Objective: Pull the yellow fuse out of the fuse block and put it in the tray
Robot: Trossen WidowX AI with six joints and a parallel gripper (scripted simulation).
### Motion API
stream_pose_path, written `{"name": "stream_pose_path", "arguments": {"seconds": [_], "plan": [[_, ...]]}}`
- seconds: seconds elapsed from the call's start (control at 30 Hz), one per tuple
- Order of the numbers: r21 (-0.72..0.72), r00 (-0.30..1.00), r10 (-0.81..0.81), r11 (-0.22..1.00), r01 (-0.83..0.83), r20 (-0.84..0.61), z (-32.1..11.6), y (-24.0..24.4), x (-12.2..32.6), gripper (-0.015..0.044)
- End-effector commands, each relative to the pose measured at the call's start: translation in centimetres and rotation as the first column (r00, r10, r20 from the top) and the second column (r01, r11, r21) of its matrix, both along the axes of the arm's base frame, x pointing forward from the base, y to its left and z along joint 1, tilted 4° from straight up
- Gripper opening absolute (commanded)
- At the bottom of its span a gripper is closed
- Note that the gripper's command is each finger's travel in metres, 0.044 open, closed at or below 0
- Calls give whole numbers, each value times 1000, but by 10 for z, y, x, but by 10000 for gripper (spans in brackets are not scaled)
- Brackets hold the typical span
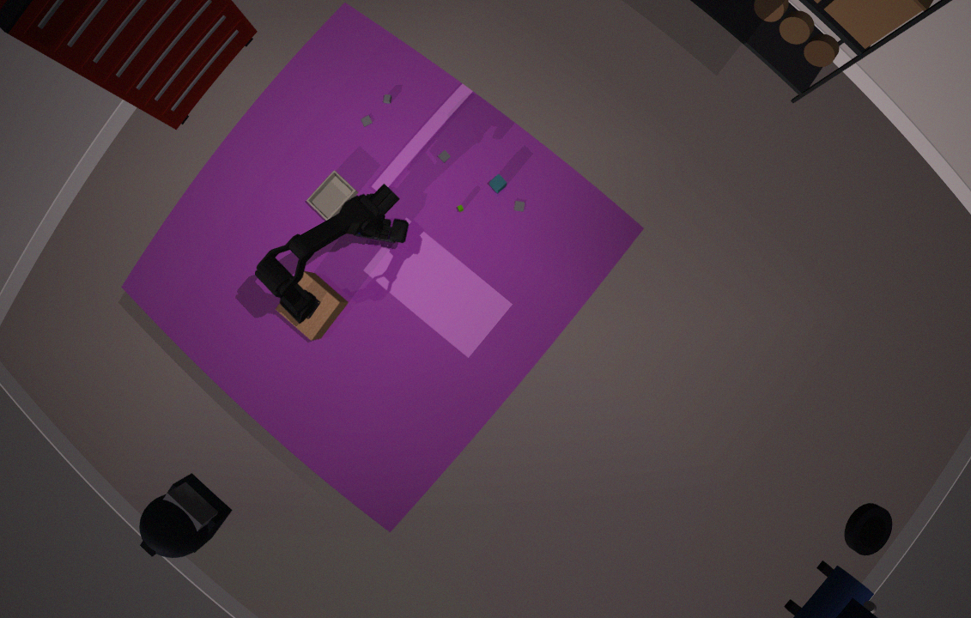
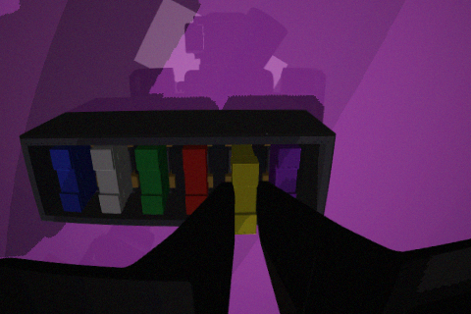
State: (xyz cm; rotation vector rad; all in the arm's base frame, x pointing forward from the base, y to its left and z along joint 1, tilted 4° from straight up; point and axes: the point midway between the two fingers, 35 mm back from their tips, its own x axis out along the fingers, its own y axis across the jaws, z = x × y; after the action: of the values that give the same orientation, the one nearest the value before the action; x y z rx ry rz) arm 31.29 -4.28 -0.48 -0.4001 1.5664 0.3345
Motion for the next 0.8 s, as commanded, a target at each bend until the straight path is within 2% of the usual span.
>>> {"name": "stream_pose_path", "arguments": {"seconds": [0.0, 0.77], "plan": [[-1, 1000, -3, 1000, 3, 0, 3, 0, 0, 0], [-2, 1000, -4, 1000, 4, -1, 14, 1, 0, 0]]}}
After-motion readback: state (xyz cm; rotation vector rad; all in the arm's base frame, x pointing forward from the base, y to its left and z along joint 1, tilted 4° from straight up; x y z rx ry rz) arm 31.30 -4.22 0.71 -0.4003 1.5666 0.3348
